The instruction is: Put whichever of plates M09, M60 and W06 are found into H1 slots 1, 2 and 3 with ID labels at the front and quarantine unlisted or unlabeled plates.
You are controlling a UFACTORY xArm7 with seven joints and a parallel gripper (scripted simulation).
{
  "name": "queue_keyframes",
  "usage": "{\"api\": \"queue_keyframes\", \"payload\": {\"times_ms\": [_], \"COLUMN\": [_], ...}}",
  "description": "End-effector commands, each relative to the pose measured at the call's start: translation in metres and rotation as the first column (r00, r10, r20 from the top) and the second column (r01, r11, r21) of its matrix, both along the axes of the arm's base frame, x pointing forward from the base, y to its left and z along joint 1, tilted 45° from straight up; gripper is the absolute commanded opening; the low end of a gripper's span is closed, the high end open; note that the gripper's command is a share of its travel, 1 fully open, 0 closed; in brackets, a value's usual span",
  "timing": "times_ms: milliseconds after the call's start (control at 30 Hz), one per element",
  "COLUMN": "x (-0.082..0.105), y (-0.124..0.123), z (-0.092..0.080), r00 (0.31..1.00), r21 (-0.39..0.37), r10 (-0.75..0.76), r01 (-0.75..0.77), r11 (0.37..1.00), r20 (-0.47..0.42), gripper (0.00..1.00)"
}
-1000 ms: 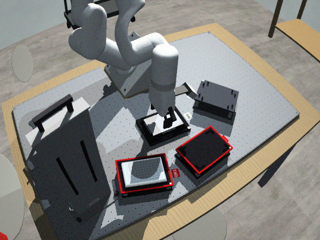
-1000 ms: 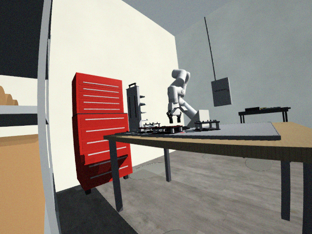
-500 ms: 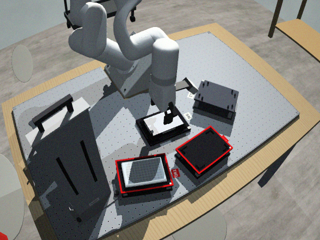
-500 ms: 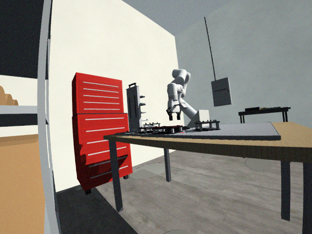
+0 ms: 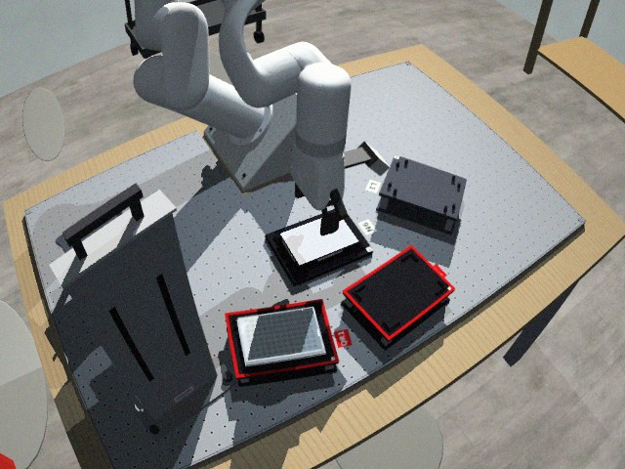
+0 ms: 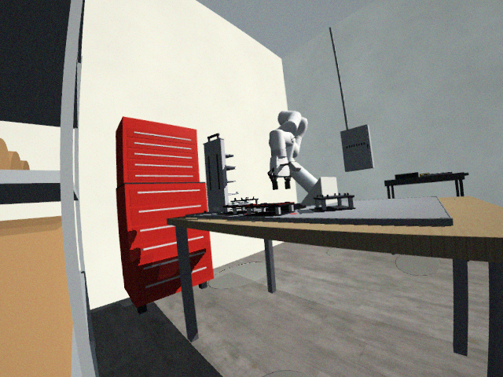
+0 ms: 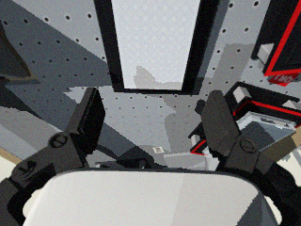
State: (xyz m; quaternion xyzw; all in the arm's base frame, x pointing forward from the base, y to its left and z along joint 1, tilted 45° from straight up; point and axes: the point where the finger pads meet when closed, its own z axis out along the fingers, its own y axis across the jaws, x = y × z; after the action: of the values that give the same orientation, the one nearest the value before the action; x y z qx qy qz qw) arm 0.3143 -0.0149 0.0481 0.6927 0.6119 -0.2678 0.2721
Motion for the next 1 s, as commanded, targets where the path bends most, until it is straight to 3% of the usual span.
{"api": "queue_keyframes", "payload": {"times_ms": [0,667,967], "x": [0.001,0.001,0.002], "y": [0.002,0.002,0.023], "z": [0.001,0.001,0.023], "r00": [1.0,1.0,1.0], "r21": [0.001,0.001,0.001], "r10": [0.002,0.002,0.002], "r01": [-0.002,-0.002,-0.002], "r11": [1.0,1.0,1.0], "r20": [0.002,0.002,0.002], "gripper": [1.0,1.0,1.0]}}
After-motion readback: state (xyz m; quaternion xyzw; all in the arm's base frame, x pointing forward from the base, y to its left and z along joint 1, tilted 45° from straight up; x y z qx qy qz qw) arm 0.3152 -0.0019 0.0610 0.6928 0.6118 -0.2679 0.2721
